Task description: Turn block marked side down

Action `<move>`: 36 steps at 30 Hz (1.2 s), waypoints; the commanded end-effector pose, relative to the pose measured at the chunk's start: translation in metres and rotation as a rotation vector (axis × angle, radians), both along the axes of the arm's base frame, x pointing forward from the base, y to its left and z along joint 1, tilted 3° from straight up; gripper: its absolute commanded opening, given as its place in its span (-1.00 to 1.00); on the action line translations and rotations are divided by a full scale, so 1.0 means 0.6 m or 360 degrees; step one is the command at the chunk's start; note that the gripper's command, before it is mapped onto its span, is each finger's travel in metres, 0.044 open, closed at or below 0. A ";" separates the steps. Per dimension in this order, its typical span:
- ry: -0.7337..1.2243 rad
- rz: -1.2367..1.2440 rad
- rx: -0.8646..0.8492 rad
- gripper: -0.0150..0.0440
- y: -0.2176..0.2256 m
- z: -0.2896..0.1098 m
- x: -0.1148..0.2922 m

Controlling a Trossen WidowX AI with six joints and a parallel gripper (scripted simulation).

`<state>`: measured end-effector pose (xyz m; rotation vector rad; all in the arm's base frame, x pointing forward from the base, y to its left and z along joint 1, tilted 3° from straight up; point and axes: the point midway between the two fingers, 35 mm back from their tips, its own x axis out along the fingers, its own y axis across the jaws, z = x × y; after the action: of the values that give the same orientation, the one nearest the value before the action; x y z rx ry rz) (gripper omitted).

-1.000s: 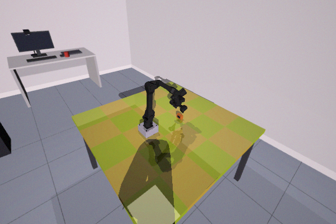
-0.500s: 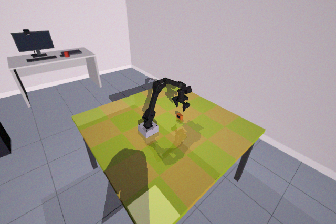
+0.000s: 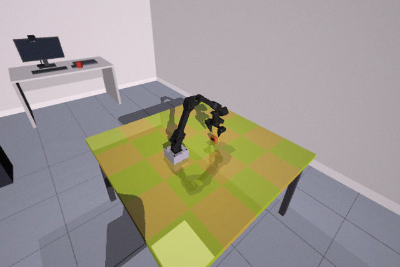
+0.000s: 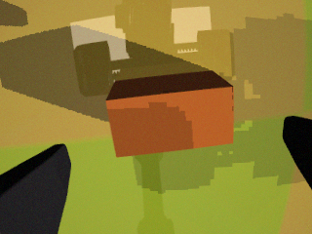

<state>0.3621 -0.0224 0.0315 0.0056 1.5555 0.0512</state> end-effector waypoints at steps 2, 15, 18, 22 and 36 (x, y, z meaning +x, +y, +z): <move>0.0017 0.0004 -0.0007 1.00 -0.001 -0.016 -0.005; 0.0017 0.0004 -0.0007 1.00 0.000 -0.050 -0.004; 0.0017 0.0004 -0.0006 1.00 0.001 -0.058 -0.004; 0.0017 0.0004 -0.0006 1.00 0.001 -0.068 -0.005; 0.0017 0.0004 -0.0006 0.33 0.001 -0.070 -0.005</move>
<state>0.3595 -0.0211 -0.0097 0.0034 1.5661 0.0540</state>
